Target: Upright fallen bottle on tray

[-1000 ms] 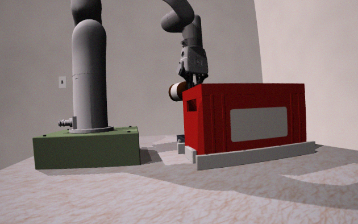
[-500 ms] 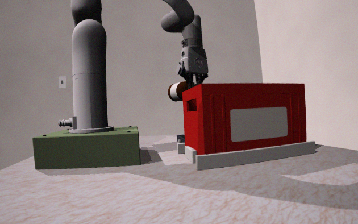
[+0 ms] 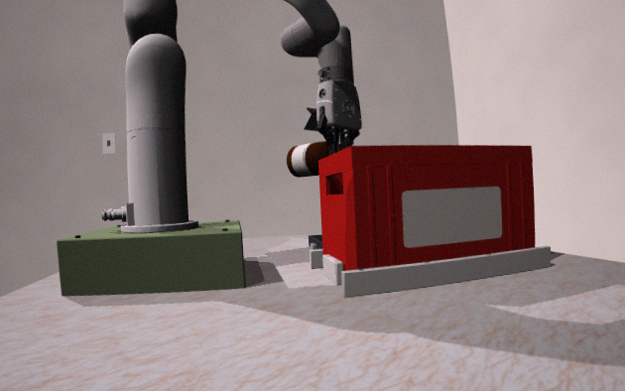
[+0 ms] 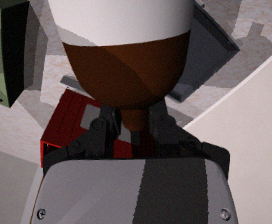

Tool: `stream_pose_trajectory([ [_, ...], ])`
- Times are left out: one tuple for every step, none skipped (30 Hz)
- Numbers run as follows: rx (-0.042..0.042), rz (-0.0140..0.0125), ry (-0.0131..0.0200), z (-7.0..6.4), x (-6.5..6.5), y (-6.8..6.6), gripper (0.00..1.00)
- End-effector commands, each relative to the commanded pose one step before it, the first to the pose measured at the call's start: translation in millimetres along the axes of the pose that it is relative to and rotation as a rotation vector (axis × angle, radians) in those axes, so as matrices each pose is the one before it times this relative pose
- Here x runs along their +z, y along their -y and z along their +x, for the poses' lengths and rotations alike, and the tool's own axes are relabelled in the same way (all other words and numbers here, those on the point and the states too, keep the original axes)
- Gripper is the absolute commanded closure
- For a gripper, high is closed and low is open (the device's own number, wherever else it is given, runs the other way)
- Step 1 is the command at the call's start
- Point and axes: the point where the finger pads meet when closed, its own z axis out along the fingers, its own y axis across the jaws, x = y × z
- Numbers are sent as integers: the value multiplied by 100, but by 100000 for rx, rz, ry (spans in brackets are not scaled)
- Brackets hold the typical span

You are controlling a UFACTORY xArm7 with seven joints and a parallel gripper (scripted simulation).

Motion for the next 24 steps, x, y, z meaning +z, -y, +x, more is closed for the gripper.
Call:
stream_pose_trajectory([
  [-3192, -478, -57, -30, -153, -144, 100],
  [-587, 0, 0, 0, 0, 0, 100],
  [-426, 0, 0, 0, 0, 0, 100],
  [-279, 0, 0, 0, 0, 0, 100],
  [-154, 0, 0, 0, 0, 0, 100],
  [-61, 0, 0, 0, 0, 0, 100],
  [-9, 0, 0, 0, 0, 0, 100],
  [0, 0, 0, 0, 0, 0, 100],
  [0, 0, 0, 0, 0, 0, 100],
  [0, 0, 0, 0, 0, 0, 100],
  [0, 0, 0, 0, 0, 0, 100],
  [0, 0, 0, 0, 0, 0, 100],
  [0, 0, 0, 0, 0, 0, 100],
  [0, 0, 0, 0, 0, 0, 100],
  [0, 0, 0, 0, 0, 0, 100],
  [0, 0, 0, 0, 0, 0, 100],
  [0, 0, 0, 0, 0, 0, 100],
  [0, 0, 0, 0, 0, 0, 100],
  [-9, 0, 0, 0, 0, 0, 100],
  [-61, 0, 0, 0, 0, 0, 100],
  [-154, 0, 0, 0, 0, 0, 100],
  [-279, 0, 0, 0, 0, 0, 100],
  [-426, 0, 0, 0, 0, 0, 100],
  [-587, 0, 0, 0, 0, 0, 100],
])
